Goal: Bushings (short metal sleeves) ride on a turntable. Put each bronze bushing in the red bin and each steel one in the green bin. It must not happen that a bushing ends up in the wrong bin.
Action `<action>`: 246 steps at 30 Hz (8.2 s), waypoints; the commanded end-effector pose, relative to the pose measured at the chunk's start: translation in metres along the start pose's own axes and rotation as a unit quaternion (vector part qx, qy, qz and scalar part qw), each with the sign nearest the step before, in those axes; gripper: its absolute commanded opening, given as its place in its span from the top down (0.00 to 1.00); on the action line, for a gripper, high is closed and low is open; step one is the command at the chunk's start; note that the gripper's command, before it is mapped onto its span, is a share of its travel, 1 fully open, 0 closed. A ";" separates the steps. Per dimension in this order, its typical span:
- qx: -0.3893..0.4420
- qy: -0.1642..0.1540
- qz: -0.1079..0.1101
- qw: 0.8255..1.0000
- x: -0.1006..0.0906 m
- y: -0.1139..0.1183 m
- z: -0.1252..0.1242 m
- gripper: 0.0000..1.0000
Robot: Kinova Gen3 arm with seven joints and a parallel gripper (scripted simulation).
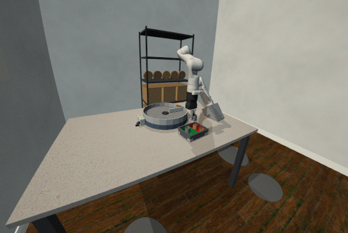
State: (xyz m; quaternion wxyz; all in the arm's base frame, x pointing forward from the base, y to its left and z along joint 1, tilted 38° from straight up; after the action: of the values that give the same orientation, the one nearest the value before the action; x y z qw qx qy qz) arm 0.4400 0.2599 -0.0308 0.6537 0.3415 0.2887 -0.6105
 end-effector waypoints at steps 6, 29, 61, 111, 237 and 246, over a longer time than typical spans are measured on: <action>-0.001 0.000 0.000 1.000 0.016 0.000 0.000 1.00; -0.004 -0.002 -0.004 1.000 0.087 -0.003 0.001 1.00; -0.004 -0.002 -0.004 1.000 0.087 -0.003 0.001 1.00; -0.004 -0.002 -0.004 1.000 0.111 -0.007 -0.001 1.00; -0.006 -0.001 -0.007 1.000 0.133 -0.010 -0.001 0.53; -0.006 -0.001 -0.007 1.000 0.133 -0.010 -0.001 0.53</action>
State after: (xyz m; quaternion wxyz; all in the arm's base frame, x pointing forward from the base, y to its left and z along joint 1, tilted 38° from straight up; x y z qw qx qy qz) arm 0.4409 0.1795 -0.1388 0.6516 0.3339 0.2935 -0.6147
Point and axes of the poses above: the point where the finger pads meet when closed, its own x axis out along the fingers, its own y axis across the jaws, z = x × y, the point moved 2 cm from there along -x, back along the fingers, and after that the axes turned 3 degrees about -x, right-handed, at the moved point
